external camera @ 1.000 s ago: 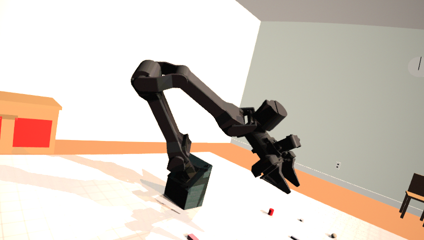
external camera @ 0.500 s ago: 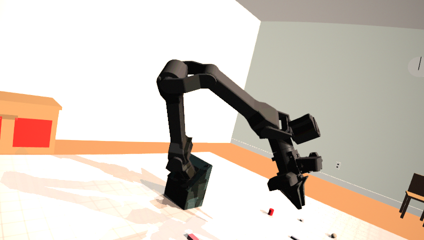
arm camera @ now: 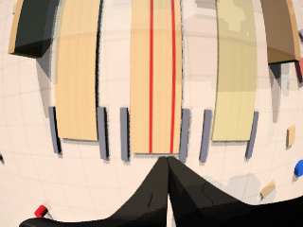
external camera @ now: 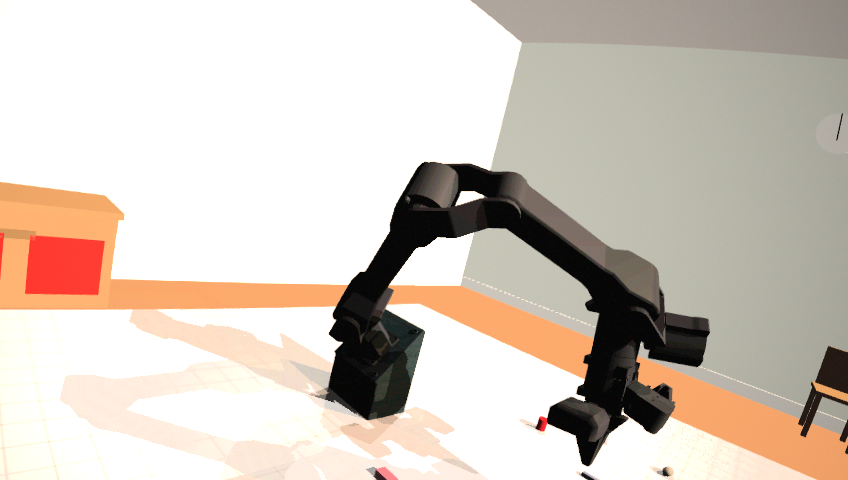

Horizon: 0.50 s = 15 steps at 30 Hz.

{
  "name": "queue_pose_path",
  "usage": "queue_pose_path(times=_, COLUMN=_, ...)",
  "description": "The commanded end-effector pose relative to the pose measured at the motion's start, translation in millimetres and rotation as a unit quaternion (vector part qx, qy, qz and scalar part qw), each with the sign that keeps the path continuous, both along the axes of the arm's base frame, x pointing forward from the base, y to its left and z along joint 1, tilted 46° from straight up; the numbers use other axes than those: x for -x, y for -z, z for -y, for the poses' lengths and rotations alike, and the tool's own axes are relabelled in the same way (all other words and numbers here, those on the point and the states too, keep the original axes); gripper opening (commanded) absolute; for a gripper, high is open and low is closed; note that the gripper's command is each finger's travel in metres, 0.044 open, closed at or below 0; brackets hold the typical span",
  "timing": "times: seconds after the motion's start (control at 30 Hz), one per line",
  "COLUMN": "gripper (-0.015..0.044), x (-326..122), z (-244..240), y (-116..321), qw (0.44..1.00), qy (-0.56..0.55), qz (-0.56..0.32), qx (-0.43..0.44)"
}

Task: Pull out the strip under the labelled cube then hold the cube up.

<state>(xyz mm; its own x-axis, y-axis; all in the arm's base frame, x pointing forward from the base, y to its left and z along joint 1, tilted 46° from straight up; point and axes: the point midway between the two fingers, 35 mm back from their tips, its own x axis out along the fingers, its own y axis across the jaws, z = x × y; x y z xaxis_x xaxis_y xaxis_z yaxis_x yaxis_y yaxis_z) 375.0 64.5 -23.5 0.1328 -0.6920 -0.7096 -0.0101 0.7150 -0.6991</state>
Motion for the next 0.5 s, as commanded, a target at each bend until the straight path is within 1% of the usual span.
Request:
queue_pose_path(times=0.0, gripper=0.0000, x=1, z=8, y=9, qw=0.999, qy=0.039, qz=-0.027, qx=0.010)
queue_pose_path(times=0.47, gripper=0.0000, x=-2, z=17, y=22, qw=0.999, qy=0.039, qz=-0.027, qx=0.010)
